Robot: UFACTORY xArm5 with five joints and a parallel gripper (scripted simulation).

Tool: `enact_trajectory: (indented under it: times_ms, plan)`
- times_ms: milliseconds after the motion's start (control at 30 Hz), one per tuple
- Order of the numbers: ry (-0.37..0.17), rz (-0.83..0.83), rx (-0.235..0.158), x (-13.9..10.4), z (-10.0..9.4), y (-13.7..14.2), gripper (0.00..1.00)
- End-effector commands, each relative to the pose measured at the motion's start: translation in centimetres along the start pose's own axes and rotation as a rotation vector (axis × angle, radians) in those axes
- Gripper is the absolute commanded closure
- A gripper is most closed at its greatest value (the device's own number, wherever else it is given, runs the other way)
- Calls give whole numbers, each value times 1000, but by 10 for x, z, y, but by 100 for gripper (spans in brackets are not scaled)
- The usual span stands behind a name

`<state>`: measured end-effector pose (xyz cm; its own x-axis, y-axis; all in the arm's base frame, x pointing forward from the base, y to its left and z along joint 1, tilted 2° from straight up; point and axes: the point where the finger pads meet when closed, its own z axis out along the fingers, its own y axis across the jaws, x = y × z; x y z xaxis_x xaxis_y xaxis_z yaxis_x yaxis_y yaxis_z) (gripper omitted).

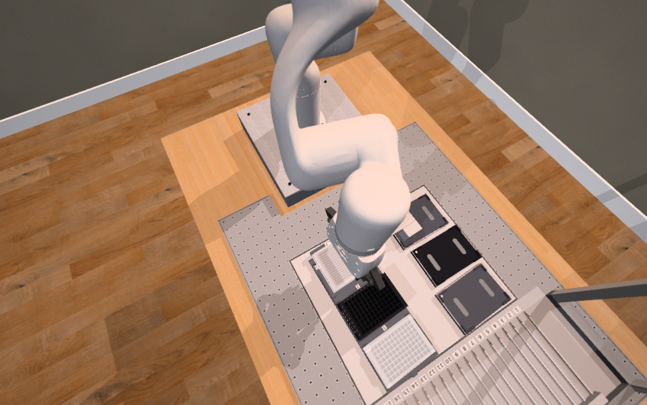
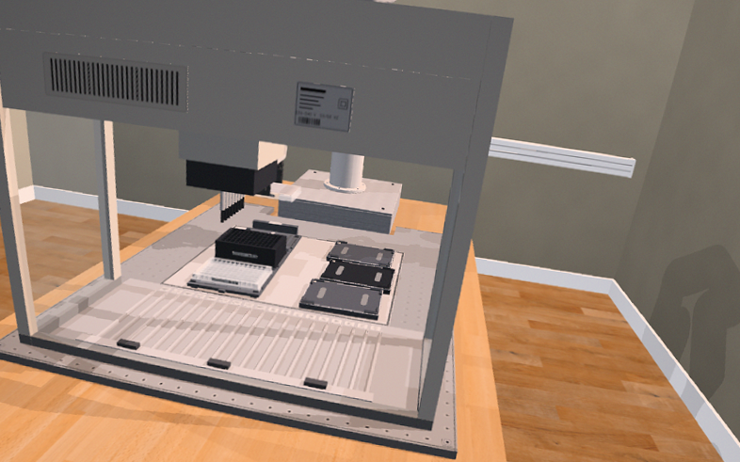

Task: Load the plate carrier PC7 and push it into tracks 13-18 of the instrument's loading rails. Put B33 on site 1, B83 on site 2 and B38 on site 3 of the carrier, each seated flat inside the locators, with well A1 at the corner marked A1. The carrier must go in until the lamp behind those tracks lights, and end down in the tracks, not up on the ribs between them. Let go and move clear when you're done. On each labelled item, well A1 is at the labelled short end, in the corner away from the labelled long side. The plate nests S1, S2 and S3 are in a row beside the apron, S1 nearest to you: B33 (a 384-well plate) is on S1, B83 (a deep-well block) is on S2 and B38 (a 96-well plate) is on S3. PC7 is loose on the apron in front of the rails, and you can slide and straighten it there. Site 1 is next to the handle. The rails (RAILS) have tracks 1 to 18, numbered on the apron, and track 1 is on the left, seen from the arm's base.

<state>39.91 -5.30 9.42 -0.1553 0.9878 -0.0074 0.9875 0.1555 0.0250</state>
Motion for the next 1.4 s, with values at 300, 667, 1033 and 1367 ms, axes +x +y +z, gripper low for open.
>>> enact_trajectory:
  times_ms: [300,667,1033,1367]
  plan:
    - [12,0,-7,0,10,1,100]
    - [12,0,-7,0,27,1,100]
    - [12,0,-7,0,42,1,100]
    - [12,0,-7,0,59,1,100]
